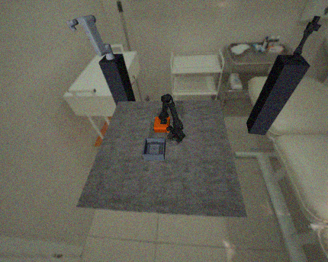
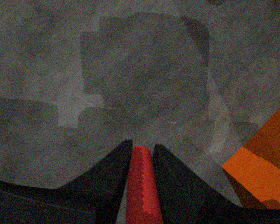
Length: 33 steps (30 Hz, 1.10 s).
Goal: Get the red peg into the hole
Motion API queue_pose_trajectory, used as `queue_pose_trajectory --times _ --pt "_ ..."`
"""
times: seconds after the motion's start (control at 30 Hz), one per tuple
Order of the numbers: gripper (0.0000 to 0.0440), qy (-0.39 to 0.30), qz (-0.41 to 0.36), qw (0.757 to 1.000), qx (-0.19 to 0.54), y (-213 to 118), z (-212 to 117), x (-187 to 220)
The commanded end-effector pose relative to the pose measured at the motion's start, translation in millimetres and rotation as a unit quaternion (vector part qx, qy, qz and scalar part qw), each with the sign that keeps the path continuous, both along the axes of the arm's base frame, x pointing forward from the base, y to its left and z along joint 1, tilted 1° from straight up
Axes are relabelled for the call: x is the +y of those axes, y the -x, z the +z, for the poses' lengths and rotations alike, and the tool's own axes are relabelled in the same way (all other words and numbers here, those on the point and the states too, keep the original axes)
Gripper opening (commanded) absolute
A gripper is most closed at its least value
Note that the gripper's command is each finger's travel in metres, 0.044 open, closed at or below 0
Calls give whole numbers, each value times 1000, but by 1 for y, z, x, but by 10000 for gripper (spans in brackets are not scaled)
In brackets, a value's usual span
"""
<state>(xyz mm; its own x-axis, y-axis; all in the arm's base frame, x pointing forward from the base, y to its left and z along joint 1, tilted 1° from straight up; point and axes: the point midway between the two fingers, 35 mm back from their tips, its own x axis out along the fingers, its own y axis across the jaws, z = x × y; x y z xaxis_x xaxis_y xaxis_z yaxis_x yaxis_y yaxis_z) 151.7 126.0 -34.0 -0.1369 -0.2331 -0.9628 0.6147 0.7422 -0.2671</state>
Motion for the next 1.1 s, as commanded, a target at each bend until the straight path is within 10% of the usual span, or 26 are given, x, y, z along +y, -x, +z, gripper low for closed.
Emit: queue_pose_trajectory --times 0.0,1.07 --pt "0 -1 7 1000 -16 -10 11 4" --pt "0 33 -82 988 -125 -101 118 -40"
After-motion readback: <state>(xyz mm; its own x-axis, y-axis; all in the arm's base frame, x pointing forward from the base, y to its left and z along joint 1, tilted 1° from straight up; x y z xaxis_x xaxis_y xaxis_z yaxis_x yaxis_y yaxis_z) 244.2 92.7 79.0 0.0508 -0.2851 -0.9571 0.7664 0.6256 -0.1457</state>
